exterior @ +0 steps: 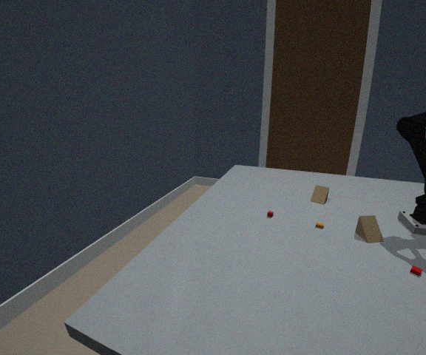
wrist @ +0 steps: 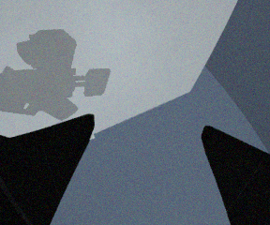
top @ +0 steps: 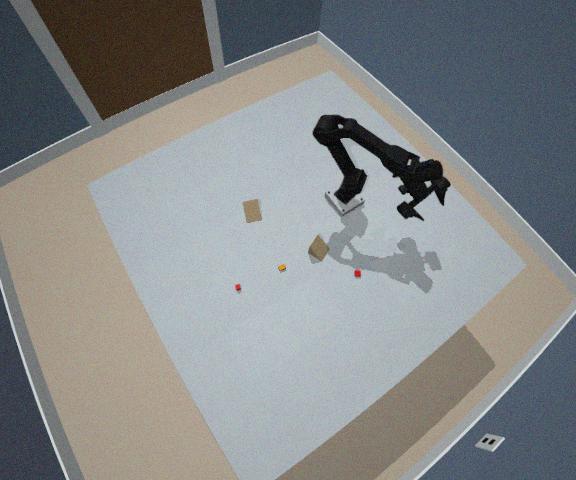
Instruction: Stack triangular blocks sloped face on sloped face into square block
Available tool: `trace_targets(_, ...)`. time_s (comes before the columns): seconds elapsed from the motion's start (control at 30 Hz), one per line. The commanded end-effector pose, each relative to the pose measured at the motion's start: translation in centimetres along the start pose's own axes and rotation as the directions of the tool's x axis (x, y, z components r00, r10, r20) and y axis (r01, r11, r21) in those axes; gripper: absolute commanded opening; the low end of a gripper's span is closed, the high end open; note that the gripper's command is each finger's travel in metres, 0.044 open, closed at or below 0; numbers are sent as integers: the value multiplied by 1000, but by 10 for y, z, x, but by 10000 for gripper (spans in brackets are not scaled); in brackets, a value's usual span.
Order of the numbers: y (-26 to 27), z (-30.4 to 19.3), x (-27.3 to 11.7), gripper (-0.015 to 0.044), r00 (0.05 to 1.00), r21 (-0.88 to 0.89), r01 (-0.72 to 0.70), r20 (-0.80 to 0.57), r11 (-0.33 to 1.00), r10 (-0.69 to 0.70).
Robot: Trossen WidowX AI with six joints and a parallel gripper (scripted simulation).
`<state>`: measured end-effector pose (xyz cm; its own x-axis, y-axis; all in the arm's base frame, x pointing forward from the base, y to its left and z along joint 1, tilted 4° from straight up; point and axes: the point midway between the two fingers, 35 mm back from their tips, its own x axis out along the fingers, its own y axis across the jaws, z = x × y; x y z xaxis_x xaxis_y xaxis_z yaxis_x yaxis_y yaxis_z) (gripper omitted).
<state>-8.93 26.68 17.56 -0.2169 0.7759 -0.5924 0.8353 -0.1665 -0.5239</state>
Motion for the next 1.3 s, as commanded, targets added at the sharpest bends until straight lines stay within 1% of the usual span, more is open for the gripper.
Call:
trace_targets(0.0, 1, -2, 0, 426, 1000, 14, -6, -1, 1000, 6)
trace_targets(0.03, 6, -6, 1, 440, 1000, 58, -25, -5, 998, 25)
trace_targets(0.1, 23, -22, 4, 440, 996, 219, -87, -16, 972, 93)
trace_targets(0.17, 43, -40, 5, 440, 986, 392, -143, -23, 909, 165)
trace_targets(0.23, 65, -56, 3, 440, 972, 555, -181, -24, 812, 234)
trace_targets(0.33, 99, -78, -2, 440, 944, 763, -200, -18, 615, 329)
trace_targets(0.43, 135, -96, -13, 440, 910, 909, -168, -5, 382, 414)
trace_targets(0.53, 171, -111, -29, 440, 873, 988, -89, 17, 125, 488)
trace_targets(0.6, 196, -119, -41, 440, 847, 999, -14, 37, -48, 530)
trace_targets(0.67, 219, -124, -54, 440, 825, 972, 78, 62, -222, 562)
trace_targets(0.73, 243, -127, -68, 440, 804, 901, 186, 90, -393, 587)
trace_targets(0.83, 277, -129, -91, 440, 777, 717, 353, 132, -601, 615)
trace_targets(0.9, 300, -127, -109, 440, 762, 551, 459, 160, -697, 628)
trace_targets(0.97, 321, -123, -128, 440, 749, 358, 551, 186, -754, 636)
trace_targets(1.07, 333, -113, -143, 440, 726, 360, 572, 197, -737, 659)
trace_targets(1.17, 354, -104, -164, 440, 713, 161, 644, 229, -748, 663)
trace_targets(1.27, 371, -95, -183, 440, 708, -49, 689, 255, -723, 658)
